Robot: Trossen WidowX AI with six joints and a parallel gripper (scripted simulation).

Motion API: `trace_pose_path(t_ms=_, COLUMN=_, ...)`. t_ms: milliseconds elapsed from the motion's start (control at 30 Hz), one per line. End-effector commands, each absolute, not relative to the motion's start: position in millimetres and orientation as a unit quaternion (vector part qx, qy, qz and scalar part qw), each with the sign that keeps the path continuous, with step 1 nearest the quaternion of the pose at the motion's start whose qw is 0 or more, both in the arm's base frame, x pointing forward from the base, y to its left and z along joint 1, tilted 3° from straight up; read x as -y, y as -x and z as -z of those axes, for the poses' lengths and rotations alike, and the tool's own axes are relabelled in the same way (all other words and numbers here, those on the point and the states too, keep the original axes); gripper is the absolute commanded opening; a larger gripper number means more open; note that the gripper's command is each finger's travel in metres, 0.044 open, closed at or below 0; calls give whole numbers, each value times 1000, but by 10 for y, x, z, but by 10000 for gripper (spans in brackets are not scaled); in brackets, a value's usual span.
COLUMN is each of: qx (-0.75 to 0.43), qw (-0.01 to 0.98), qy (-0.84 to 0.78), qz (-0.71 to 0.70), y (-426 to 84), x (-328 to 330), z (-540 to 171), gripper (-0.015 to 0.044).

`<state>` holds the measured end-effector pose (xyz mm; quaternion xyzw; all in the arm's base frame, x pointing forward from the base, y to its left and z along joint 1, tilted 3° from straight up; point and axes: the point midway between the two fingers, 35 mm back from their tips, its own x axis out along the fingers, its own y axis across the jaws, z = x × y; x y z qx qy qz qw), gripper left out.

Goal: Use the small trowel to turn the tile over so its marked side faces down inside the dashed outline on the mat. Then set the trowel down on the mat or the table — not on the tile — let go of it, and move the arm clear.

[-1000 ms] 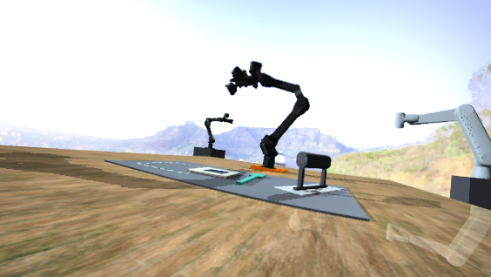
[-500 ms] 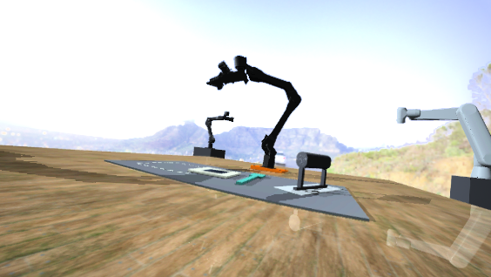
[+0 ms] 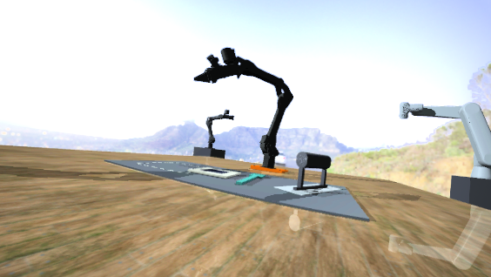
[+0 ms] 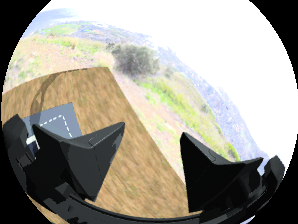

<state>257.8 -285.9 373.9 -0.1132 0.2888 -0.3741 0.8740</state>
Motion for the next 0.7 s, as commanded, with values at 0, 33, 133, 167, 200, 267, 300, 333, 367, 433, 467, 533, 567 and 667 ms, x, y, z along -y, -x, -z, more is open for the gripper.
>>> trace_pose_path(t_ms=0, qx=-303, qw=894, qy=72, qz=322, y=-2987, x=2638, z=-3546, gripper=270)
trace_pose_path(t_ms=33, qx=-305, qw=899, qy=64, qz=308, y=-3084, x=2561, z=-3514, gripper=270)
trace_pose_path(t_ms=133, qx=-313, qw=911, qy=41, qz=266, y=-3360, x=2309, z=-3415, gripper=270)
trace_pose_path(t_ms=167, qx=-316, qw=914, qy=33, qz=253, y=-3447, x=2219, z=-3382, gripper=270)
trace_pose_path(t_ms=200, qx=-320, qw=916, qy=26, qz=239, y=-3531, x=2124, z=-3349, gripper=270)
trace_pose_path(t_ms=267, qx=-327, qw=920, qy=12, qz=214, y=-3678, x=1943, z=-3287, gripper=270)
trace_pose_path(t_ms=300, qx=-330, qw=921, qy=7, qz=205, y=-3730, x=1872, z=-3263, gripper=270)
trace_pose_path(t_ms=333, qx=-333, qw=922, qy=3, qz=199, y=-3767, x=1821, z=-3244, gripper=270)
trace_pose_path(t_ms=367, qx=-337, qw=922, qy=-4, qz=192, y=-3812, x=1760, z=-3217, gripper=270)
trace_pose_path(t_ms=433, qx=-353, qw=920, qy=-24, qz=171, y=-3951, x=1549, z=-3127, gripper=270)
trace_pose_path(t_ms=467, qx=-362, qw=918, qy=-34, qz=161, y=-4018, x=1434, z=-3079, gripper=270)
trace_pose_path(t_ms=533, qx=-380, qw=913, qy=-53, qz=141, y=-4139, x=1194, z=-2982, gripper=270)
trace_pose_path(t_ms=567, qx=-389, qw=910, qy=-62, qz=132, y=-4193, x=1070, z=-2933, gripper=270)
trace_pose_path(t_ms=667, qx=-419, qw=897, qy=-87, qz=106, y=-4326, x=685, z=-2785, gripper=270)
